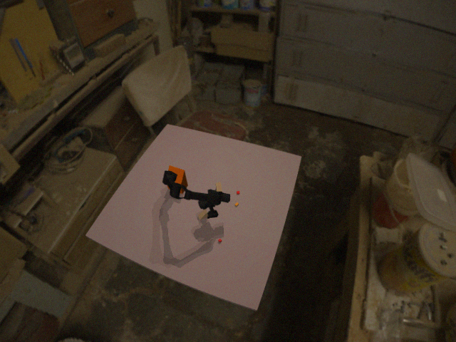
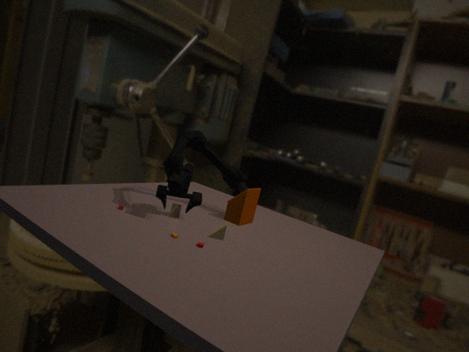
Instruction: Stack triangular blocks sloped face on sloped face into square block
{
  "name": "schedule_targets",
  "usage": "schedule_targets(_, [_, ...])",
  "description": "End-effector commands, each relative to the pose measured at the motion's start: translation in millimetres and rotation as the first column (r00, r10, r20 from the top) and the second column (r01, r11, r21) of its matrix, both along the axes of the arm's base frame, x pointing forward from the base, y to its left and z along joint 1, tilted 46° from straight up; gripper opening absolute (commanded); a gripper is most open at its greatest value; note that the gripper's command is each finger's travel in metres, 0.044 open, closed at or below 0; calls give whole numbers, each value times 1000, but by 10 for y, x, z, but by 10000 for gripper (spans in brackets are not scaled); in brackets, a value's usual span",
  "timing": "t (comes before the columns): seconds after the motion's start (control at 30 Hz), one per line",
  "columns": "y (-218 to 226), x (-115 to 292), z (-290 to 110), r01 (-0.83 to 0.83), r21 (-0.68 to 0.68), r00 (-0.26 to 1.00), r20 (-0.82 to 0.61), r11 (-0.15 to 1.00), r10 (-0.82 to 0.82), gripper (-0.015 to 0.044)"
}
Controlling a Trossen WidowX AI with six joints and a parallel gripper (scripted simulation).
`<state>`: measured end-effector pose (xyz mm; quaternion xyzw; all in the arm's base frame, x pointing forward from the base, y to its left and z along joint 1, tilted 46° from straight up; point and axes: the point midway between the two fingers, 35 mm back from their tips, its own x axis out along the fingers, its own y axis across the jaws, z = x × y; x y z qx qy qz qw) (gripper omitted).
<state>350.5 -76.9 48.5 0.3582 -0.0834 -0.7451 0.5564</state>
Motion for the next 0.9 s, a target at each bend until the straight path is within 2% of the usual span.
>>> schedule_targets(0.0, [-76, -23, -34, 3, -8, 1000, -11, 1000, -3, 440])
schedule_targets(0.4, [-226, -65, -103, 17, -20, 1000, -16, 1000, -17, 440])
schedule_targets(0.77, [-226, -65, -103, 17, -20, 1000, -16, 1000, -17, 151])
schedule_targets(0.87, [-226, -65, -103, 17, -20, 1000, -16, 1000, -17, 131])
